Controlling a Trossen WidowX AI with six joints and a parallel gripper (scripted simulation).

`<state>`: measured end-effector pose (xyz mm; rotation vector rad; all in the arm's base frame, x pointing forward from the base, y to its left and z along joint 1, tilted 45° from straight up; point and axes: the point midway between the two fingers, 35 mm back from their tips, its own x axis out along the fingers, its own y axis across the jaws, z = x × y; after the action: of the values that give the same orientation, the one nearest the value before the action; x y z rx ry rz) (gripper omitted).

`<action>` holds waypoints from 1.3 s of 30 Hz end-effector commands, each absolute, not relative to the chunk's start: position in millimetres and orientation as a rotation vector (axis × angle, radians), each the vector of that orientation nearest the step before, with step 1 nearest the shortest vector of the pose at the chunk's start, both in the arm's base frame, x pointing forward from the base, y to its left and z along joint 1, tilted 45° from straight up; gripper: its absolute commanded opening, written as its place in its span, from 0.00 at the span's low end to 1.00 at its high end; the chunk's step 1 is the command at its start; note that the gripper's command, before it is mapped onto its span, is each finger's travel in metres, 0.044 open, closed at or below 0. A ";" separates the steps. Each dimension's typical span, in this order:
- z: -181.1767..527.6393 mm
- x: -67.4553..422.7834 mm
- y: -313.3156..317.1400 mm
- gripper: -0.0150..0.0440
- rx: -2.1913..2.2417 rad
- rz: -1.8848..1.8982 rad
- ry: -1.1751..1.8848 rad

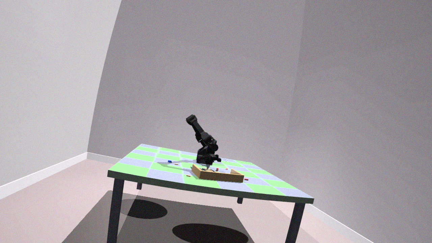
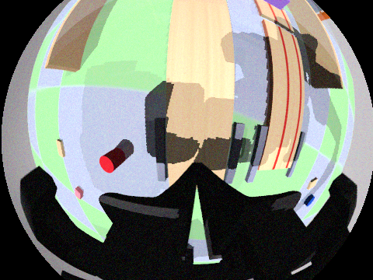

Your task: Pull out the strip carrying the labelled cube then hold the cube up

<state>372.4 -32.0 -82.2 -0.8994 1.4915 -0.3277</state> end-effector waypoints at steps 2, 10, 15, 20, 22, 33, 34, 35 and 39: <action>-83.2 361.0 -38.3 0.25 -0.906 -0.330 1.509; -81.8 349.1 -42.2 0.25 -0.906 -0.330 1.509; -80.9 342.0 -44.5 0.25 -0.906 -0.330 1.510; -80.0 335.0 -46.8 0.25 -0.906 -0.330 1.510; -79.6 331.9 -47.8 0.25 -0.907 -0.330 1.510; -77.3 315.8 -52.9 0.25 -0.907 -0.329 1.511; -77.1 314.4 -53.4 0.25 -0.907 -0.329 1.511; -76.9 313.0 -53.8 0.25 -0.907 -0.329 1.511; -76.0 307.4 -55.5 0.25 -0.907 -0.329 1.512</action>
<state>317.9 -48.9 -74.1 -0.9005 1.4862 -0.3248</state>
